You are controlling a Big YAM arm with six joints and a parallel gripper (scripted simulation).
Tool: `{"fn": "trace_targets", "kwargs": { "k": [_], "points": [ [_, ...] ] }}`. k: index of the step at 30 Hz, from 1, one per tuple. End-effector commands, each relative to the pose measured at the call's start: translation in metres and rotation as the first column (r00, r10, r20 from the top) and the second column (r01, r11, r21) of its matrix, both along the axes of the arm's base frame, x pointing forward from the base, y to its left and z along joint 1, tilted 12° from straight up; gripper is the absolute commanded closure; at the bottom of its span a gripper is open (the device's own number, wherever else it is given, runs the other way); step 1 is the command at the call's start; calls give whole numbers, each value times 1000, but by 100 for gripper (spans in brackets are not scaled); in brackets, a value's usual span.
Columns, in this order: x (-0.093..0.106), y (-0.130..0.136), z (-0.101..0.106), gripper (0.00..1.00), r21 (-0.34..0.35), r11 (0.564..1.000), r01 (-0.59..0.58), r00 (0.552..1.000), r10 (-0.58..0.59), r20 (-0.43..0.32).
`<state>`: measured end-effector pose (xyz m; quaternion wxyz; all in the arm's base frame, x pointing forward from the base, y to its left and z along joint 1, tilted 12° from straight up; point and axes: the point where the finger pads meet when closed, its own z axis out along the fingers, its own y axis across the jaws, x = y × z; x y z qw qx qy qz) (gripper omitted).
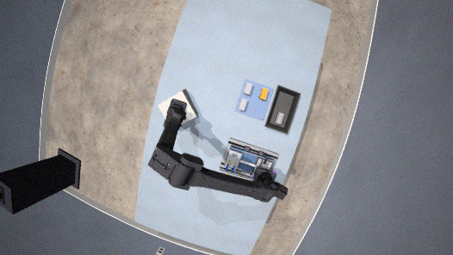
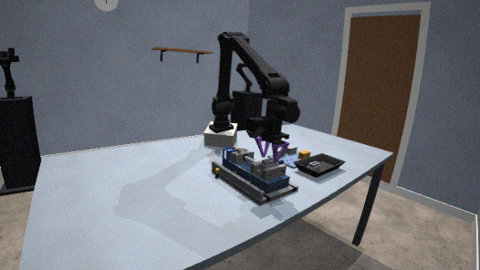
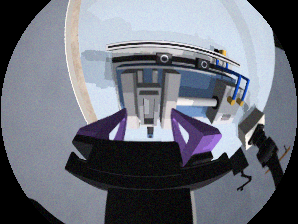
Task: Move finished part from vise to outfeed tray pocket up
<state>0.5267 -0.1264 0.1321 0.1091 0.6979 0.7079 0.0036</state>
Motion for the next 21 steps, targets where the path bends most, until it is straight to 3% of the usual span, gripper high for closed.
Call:
{"fn": "trace_targets", "kwargs": {
  "k": [1,21],
  "points": [
    [6,-7,-4,36,-3,1000,-6,1000,6,10],
    [6,-7,-9,36,-2,1000,-6,1000,7,7]
  ]
}}
